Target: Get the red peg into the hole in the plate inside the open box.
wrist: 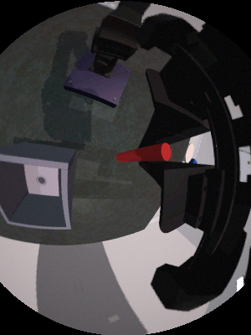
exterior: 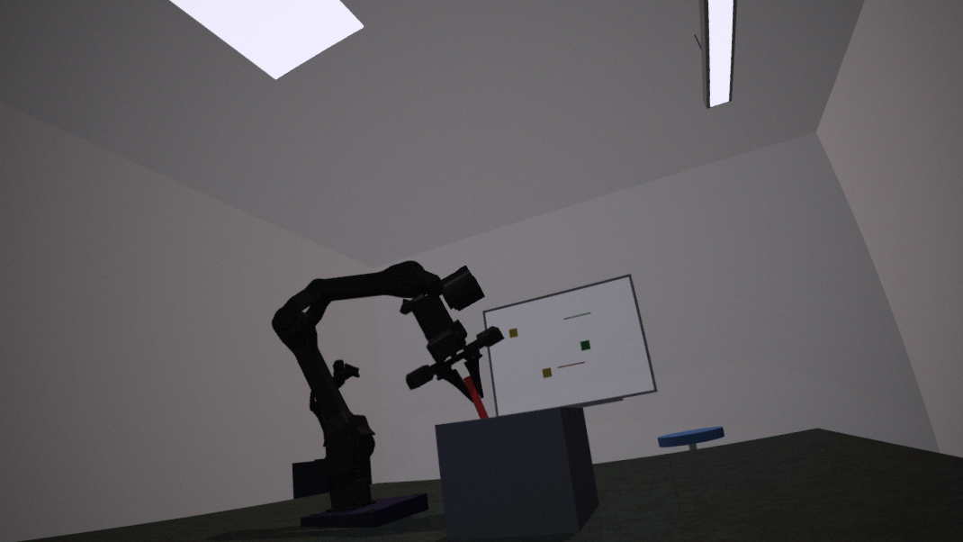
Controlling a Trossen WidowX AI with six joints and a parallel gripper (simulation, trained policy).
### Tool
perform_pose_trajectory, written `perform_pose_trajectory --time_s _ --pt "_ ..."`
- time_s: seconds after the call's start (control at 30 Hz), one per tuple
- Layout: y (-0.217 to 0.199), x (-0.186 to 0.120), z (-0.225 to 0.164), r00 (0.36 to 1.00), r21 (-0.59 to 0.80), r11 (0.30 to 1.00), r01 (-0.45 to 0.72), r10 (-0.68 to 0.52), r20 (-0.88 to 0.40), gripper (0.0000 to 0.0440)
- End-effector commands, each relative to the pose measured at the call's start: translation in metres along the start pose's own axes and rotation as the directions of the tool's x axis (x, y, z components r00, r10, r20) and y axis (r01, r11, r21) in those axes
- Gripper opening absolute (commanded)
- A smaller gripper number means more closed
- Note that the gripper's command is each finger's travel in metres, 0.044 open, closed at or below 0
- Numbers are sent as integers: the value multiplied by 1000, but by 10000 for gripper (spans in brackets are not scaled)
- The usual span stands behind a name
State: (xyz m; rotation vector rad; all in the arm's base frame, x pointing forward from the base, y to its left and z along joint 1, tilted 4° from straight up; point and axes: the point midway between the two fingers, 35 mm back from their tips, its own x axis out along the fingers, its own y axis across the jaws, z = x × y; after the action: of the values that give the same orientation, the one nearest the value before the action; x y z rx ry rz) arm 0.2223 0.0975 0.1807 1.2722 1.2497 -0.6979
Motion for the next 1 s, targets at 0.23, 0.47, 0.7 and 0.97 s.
perform_pose_trajectory --time_s 0.23,0.47,0.7,0.97 --pt "13 -23 38 994 12 1000 -22 21 104 0" --pt "17 -26 61 990 36 999 -2 -3 142 0" --pt "22 -26 83 987 59 998 19 -29 161 0" --pt "28 -23 105 984 79 996 43 -56 167 0"
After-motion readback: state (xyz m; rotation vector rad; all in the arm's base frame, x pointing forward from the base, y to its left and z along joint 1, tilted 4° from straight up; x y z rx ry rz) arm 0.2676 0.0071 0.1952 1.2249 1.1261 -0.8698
